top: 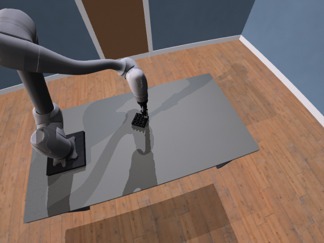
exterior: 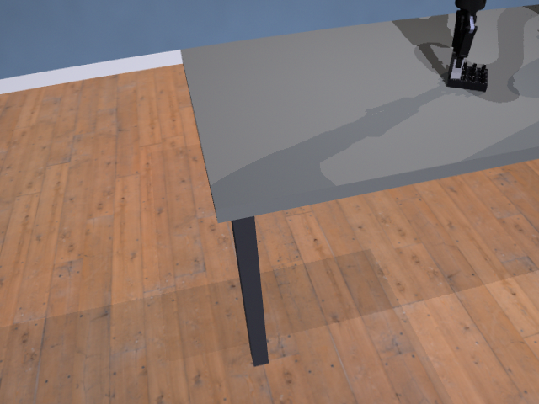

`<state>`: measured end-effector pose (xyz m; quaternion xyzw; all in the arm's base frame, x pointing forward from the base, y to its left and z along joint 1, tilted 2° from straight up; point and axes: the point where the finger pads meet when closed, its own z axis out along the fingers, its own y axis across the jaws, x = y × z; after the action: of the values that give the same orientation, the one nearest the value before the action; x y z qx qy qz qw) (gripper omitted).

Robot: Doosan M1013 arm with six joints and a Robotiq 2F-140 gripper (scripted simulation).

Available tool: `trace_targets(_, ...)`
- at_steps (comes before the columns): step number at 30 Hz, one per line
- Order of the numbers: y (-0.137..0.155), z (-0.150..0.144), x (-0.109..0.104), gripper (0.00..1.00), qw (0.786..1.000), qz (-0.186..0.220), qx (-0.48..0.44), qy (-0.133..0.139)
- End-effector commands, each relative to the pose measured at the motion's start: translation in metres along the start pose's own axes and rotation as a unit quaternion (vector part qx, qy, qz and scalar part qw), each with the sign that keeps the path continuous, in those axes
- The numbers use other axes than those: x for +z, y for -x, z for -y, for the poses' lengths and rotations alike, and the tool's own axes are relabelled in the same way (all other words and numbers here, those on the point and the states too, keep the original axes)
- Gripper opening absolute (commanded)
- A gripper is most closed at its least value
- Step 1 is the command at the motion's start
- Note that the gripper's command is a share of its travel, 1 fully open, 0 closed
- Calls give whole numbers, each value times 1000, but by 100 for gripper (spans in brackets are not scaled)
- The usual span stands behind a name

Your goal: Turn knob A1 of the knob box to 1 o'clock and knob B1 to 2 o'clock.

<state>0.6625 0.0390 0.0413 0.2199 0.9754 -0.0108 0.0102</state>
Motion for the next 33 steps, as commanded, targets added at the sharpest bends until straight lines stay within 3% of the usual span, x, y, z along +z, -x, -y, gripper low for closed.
trace_targets(1, 0, 0, 0, 12, 1000, 0, 0, 0)
trace_targets(15, 0, 0, 0, 12, 1000, 0, 0, 0)
trace_targets(16, 0, 0, 0, 5, 1000, 0, 0, 0)
trace_targets(33, 0, 0, 0, 5, 1000, 0, 0, 0)
